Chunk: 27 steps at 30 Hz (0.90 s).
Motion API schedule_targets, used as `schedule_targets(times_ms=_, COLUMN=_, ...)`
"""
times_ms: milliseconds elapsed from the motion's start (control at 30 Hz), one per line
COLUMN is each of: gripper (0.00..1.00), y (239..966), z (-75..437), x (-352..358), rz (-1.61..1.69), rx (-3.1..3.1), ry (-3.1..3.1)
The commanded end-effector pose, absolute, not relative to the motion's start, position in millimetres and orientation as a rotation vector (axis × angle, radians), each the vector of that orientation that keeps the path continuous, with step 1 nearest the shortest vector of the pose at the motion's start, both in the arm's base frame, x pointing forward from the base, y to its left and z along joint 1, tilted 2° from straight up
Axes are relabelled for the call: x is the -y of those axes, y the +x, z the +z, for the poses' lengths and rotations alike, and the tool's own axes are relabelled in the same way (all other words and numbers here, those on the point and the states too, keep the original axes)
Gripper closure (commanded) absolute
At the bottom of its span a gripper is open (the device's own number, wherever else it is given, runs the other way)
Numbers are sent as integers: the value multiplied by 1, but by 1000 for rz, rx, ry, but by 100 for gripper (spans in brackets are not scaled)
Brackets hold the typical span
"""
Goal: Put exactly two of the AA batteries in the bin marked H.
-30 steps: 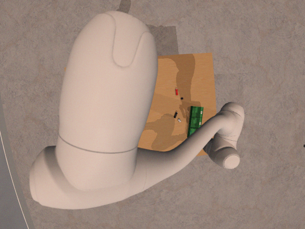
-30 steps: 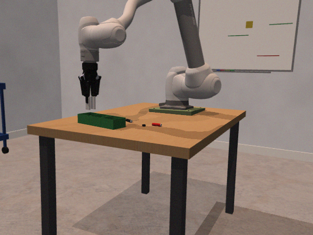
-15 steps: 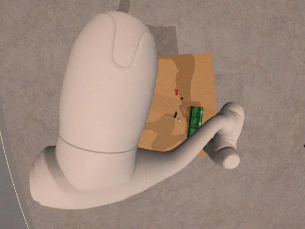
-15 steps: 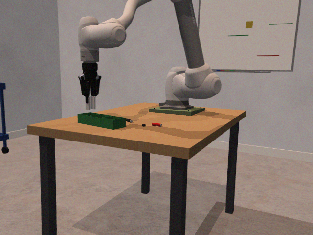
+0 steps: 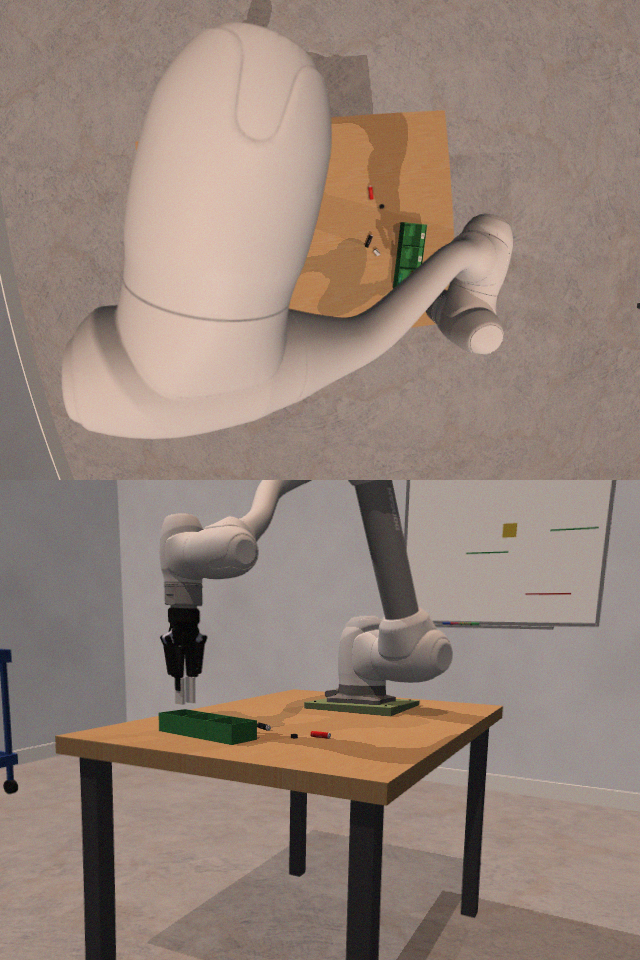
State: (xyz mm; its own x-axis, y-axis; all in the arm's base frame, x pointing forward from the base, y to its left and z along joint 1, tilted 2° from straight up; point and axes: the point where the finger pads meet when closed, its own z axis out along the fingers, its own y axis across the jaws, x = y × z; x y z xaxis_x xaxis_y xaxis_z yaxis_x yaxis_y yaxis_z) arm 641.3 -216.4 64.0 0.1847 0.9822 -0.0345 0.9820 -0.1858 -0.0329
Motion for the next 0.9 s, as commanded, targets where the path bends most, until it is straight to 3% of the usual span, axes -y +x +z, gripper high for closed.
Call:
schedule_targets(times_ms=0, gripper=83, y=642, z=66, x=215, rz=68, rx=2003, ry=-2413)
schedule_targets(times_ms=167, gripper=83, y=642, z=66, x=215, rz=68, rx=2003, ry=-2413)
schedule_targets(times_ms=200, gripper=0, y=643, z=70, x=215, rz=68, rx=2003, ry=-2413)
schedule_targets(times_ms=867, gripper=0, y=645, z=142, x=213, rz=68, rx=2003, ry=-2413)
